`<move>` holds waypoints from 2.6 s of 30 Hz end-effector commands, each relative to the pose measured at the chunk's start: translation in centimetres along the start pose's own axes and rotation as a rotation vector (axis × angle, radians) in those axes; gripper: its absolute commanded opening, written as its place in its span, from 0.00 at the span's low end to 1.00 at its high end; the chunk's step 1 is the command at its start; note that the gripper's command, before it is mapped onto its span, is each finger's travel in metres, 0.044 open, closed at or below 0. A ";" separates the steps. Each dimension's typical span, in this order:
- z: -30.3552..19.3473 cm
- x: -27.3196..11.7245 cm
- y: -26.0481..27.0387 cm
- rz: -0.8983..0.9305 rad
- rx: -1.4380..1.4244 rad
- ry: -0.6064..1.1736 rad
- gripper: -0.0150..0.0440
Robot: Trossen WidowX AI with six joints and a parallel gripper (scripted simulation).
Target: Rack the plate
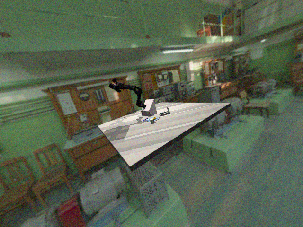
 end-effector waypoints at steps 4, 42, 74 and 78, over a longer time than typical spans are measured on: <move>5.3 -0.2 0.4 0.018 -0.036 -0.237 0.93; 18.6 -15.9 7.0 0.185 -0.188 -1.206 0.93; 2.4 -36.5 21.0 0.269 -0.667 -2.037 0.93; -2.0 -37.2 23.5 0.282 -0.752 -2.121 0.93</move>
Point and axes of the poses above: the point midway between the two fingers, 35 mm back from their tips, its own x axis out along the fingers, its own y axis across the jaws, z = x × y, the point moved 7 cm from there along -x, back along the fingers, and after that the axes turned 7 degrees about -x, right-handed, at the moved point
